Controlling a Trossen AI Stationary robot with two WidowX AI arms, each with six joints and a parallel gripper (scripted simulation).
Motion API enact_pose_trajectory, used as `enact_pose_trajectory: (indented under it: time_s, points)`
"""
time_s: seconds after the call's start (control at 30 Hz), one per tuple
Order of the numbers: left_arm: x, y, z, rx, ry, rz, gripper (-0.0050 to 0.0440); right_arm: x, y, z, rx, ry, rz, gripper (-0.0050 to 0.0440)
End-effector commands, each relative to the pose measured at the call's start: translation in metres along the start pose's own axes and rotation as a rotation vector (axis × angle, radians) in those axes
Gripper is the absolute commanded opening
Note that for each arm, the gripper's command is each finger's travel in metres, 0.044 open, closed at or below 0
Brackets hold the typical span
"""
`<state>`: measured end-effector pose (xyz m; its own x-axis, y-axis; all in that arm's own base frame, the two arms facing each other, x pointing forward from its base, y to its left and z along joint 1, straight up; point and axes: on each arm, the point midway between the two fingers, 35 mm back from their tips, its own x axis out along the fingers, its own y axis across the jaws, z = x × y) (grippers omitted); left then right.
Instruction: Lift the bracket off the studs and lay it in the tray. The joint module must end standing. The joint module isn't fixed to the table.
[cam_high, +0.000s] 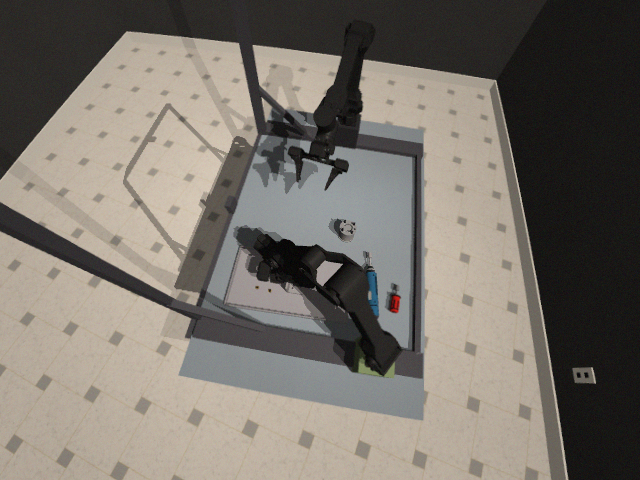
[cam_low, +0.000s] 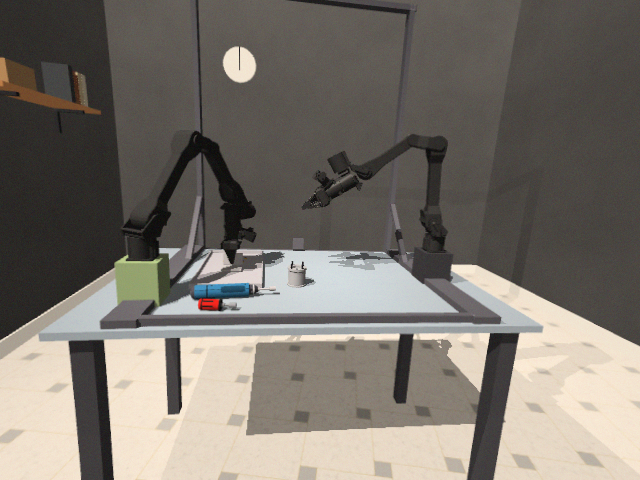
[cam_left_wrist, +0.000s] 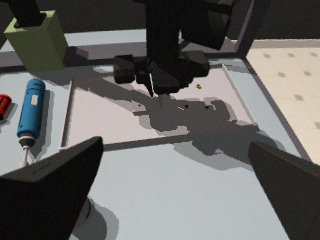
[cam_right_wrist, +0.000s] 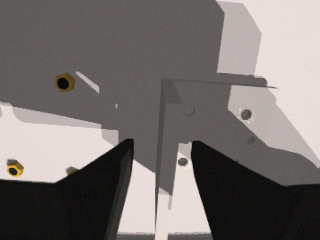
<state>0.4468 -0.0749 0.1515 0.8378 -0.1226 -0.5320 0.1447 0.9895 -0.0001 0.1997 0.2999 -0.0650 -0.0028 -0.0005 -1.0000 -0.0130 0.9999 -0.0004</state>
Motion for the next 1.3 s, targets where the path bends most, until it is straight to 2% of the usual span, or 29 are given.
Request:
enact_pose_trajectory:
  time_s: [0.0, 0.27, 0.3, 0.5, 0.67, 0.8, 0.97, 1.03, 1.17, 1.27]
  points:
    - [-0.004, 0.0, 0.011, 0.0, -0.027, -0.002, 0.044, -0.008, 0.005, 0.003, -0.003, -0.017, 0.023, 0.024]
    - [-0.004, 0.0, 0.011, 0.0, -0.027, -0.002, 0.044, -0.008, 0.005, 0.003, -0.003, -0.017, 0.023, 0.0432]
    - [-0.004, 0.0, 0.011, 0.0, -0.027, -0.002, 0.044, -0.008, 0.005, 0.003, -0.003, -0.017, 0.023, 0.044]
    - [-0.004, 0.0, 0.011, 0.0, -0.027, -0.002, 0.044, -0.008, 0.005, 0.003, -0.003, -0.017, 0.023, 0.044]
    - [-0.004, 0.0, 0.011, 0.0, -0.027, -0.002, 0.044, -0.027, 0.009, 0.006, -0.006, -0.03, 0.042, 0.044]
    - [-0.004, 0.0, 0.011, 0.0, -0.027, -0.002, 0.044, -0.032, 0.009, 0.006, -0.006, -0.03, 0.042, 0.044]
    - [-0.004, 0.0, 0.011, 0.0, -0.027, -0.002, 0.044, -0.064, 0.008, 0.006, -0.006, -0.03, 0.042, 0.044]
    - [-0.004, 0.0, 0.011, 0.0, -0.027, -0.002, 0.044, -0.064, 0.008, 0.006, -0.006, -0.03, 0.042, 0.044]
    - [-0.004, 0.0, 0.011, 0.0, -0.027, -0.002, 0.044, -0.086, 0.008, 0.005, -0.006, -0.03, 0.042, 0.044]
    - [-0.004, 0.0, 0.011, 0.0, -0.027, -0.002, 0.044, -0.087, 0.008, 0.005, -0.006, -0.03, 0.043, 0.044]
